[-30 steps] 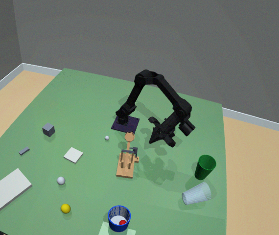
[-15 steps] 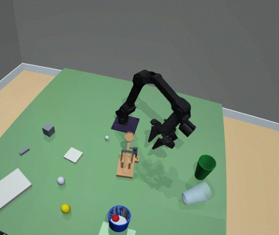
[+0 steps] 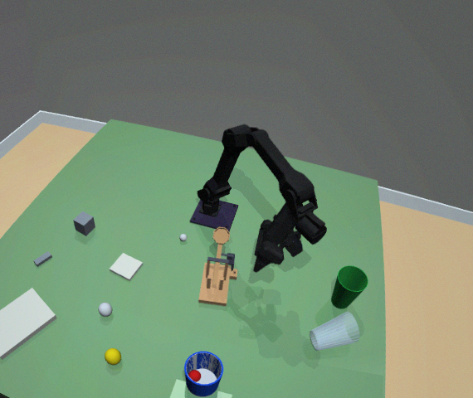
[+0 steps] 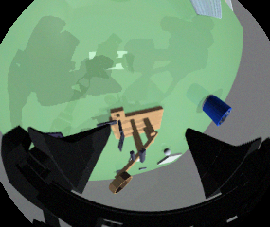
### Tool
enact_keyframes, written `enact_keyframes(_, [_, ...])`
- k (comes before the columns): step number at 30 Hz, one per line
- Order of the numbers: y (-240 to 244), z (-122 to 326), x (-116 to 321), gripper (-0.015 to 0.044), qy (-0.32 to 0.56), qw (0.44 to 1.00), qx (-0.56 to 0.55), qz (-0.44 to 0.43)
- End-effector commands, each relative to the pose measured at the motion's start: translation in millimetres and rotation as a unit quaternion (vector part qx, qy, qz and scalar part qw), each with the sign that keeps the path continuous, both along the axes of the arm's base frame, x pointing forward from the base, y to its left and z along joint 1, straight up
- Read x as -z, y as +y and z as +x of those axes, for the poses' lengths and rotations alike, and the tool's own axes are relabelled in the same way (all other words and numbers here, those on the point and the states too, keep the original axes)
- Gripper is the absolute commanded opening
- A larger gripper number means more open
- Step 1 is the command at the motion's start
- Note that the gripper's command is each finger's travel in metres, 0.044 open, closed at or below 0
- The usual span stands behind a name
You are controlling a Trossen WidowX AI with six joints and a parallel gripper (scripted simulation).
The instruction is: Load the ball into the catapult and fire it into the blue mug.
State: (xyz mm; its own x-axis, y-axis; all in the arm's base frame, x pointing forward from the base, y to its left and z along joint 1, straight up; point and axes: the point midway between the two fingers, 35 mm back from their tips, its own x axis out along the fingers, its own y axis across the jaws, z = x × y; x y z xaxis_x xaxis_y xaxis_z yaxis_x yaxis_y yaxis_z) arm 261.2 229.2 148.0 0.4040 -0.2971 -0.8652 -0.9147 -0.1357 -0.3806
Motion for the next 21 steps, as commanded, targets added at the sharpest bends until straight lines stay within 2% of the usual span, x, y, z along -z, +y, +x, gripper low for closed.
enact_keyframes(1, [0.9, 18.1, -9.8, 0.044, -0.021, 0.997, 0.048, 0.054])
enact_keyframes(11, [-3.2, 61.4, -25.5, 0.044, -0.061, 0.97, 0.162, 0.168])
enact_keyframes(21, [-15.3, 107.9, -48.2, 0.044, -0.103, 0.916, 0.269, 0.281])
